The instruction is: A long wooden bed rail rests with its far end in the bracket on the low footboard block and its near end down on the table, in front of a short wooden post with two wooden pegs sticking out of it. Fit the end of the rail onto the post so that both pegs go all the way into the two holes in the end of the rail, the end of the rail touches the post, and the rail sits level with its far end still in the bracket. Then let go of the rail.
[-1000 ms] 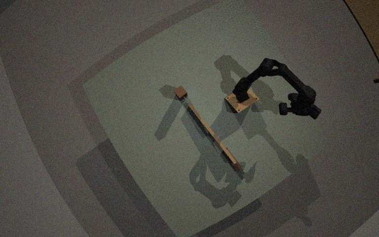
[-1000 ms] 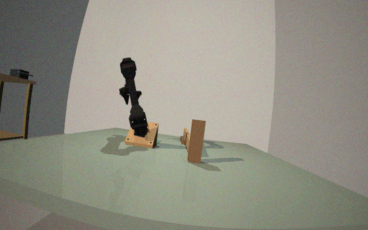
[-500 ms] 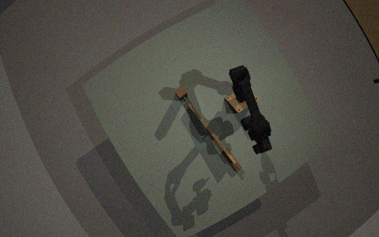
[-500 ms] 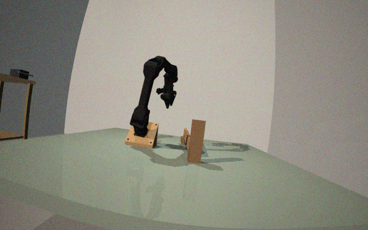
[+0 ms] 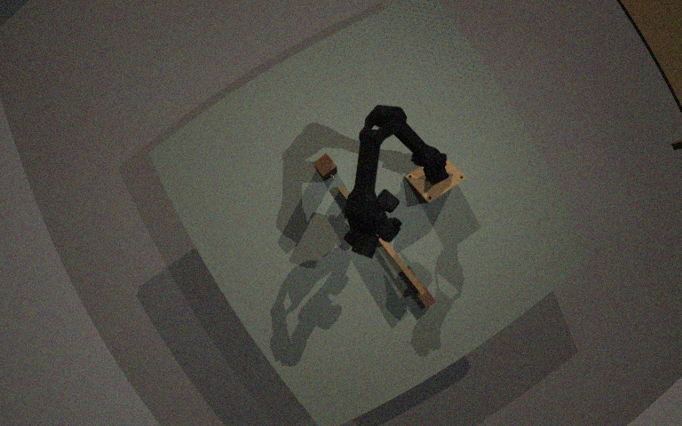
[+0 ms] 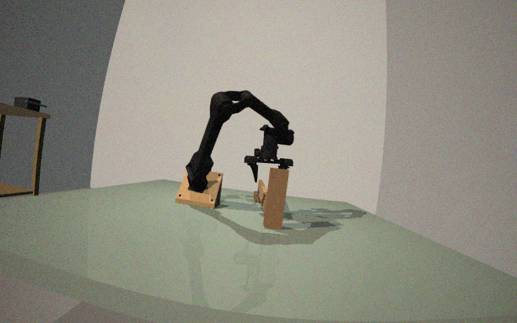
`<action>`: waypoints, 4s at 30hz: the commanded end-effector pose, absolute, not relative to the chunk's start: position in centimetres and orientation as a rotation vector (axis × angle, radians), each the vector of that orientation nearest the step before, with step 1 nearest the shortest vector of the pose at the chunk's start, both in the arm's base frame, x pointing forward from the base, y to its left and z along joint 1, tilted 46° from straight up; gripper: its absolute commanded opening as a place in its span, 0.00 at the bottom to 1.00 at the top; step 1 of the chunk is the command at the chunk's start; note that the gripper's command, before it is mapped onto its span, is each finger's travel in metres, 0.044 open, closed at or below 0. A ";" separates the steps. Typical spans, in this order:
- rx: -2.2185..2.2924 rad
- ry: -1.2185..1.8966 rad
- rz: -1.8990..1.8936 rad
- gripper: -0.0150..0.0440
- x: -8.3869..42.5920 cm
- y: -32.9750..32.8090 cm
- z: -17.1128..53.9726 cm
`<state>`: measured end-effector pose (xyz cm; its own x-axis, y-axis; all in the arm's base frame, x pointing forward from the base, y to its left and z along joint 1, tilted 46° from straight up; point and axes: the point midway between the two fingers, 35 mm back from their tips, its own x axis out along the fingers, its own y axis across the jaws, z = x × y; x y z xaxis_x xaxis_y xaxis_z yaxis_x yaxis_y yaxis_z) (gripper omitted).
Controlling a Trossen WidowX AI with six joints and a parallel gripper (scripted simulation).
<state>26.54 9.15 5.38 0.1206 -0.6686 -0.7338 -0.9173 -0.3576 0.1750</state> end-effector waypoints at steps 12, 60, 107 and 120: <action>-1.957 1.663 0.858 1.00 28.1 4.0 6.0; -1.959 1.665 0.854 0.69 28.6 -0.6 1.7; -1.958 1.664 0.854 0.25 28.7 0.3 2.4; -1.958 1.664 0.855 0.25 28.8 0.8 2.8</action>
<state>28.54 0.06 2.66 0.0790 -0.7249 -0.6843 -0.9816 -0.1761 0.0733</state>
